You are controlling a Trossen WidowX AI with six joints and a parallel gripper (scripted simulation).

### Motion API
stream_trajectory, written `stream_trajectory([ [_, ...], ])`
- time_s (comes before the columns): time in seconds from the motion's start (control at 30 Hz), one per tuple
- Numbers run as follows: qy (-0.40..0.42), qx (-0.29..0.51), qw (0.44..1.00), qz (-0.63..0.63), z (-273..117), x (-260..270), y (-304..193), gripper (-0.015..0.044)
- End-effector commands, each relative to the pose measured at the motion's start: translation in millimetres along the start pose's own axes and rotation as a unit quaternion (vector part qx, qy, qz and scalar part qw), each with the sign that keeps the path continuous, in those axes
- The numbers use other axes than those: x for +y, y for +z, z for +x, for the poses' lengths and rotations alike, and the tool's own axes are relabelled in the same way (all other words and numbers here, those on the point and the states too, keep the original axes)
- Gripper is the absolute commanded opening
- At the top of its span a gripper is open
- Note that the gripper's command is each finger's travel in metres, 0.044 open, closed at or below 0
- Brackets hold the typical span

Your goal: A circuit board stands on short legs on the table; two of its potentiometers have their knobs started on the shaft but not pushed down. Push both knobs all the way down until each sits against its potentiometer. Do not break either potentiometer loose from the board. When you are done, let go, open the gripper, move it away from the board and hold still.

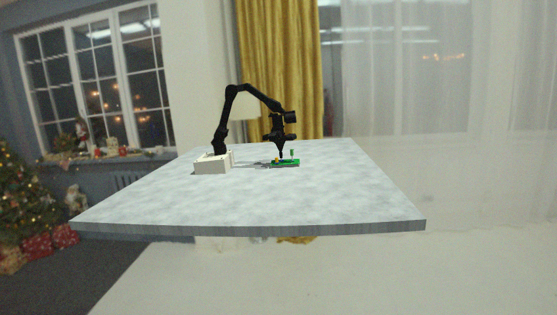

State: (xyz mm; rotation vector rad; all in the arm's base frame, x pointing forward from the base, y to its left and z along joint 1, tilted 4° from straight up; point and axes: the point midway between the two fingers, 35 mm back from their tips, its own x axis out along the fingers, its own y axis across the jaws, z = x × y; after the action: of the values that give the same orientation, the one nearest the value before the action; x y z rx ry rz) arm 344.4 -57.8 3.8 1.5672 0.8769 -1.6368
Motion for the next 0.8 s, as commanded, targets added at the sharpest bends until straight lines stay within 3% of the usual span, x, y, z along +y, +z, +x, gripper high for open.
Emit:
stream_trajectory([
  [0.0,-0.003,-0.004,1.0,0.001,14.7,2.4,0.1,0.0],
  [0.77,-0.003,-0.004,1.0,0.001,18.1,2.3,0.1,0.0],
])
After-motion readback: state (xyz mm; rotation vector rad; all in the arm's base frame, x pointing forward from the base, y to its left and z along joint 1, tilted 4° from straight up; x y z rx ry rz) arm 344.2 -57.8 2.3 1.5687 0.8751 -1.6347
